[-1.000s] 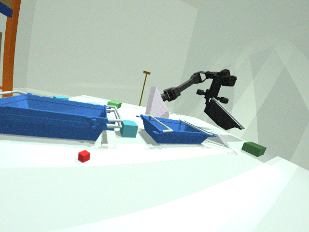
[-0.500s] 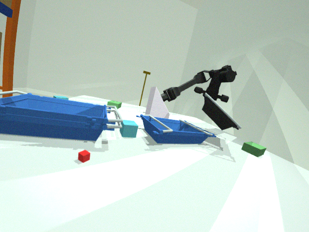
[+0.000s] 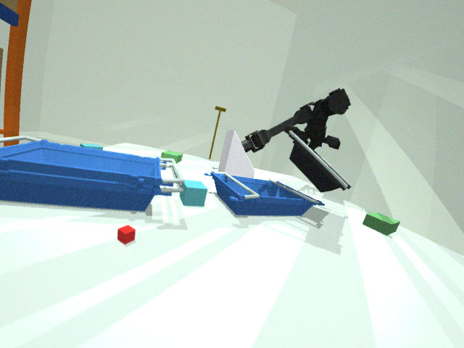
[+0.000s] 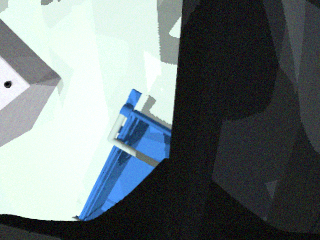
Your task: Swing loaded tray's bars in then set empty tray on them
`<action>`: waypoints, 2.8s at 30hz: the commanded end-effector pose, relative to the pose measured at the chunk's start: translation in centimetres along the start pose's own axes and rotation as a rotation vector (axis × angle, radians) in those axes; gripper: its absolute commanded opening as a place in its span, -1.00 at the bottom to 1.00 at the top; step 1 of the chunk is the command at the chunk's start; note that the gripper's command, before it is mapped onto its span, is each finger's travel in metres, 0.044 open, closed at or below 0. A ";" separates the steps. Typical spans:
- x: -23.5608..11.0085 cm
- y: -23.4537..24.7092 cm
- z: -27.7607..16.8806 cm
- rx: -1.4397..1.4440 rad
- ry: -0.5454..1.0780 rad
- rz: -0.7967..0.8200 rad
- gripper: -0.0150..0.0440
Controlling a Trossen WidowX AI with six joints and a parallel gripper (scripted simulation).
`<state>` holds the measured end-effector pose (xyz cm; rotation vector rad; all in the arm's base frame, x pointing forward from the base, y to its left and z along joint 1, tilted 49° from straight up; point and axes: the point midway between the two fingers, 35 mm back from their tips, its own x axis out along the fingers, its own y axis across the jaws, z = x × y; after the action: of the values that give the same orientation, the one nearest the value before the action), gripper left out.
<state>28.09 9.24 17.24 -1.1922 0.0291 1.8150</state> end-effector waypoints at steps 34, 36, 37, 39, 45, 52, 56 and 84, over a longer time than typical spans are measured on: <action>-1.1 7.3 -14.0 0.418 -0.066 -0.064 -0.49; -1.1 7.8 -14.5 0.437 -0.072 -0.068 -0.49; -1.1 8.0 -14.7 0.443 -0.073 -0.069 -0.49; -1.1 8.1 -14.7 0.445 -0.074 -0.070 -0.49; -1.1 8.1 -14.7 0.445 -0.074 -0.070 -0.49; -1.1 8.1 -14.7 0.445 -0.074 -0.070 -0.49; -1.1 8.1 -14.7 0.445 -0.074 -0.070 -0.49; -1.1 8.0 -14.9 0.444 -0.074 -0.070 -0.49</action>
<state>32.85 -2.49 6.45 -0.7968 0.3344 1.6978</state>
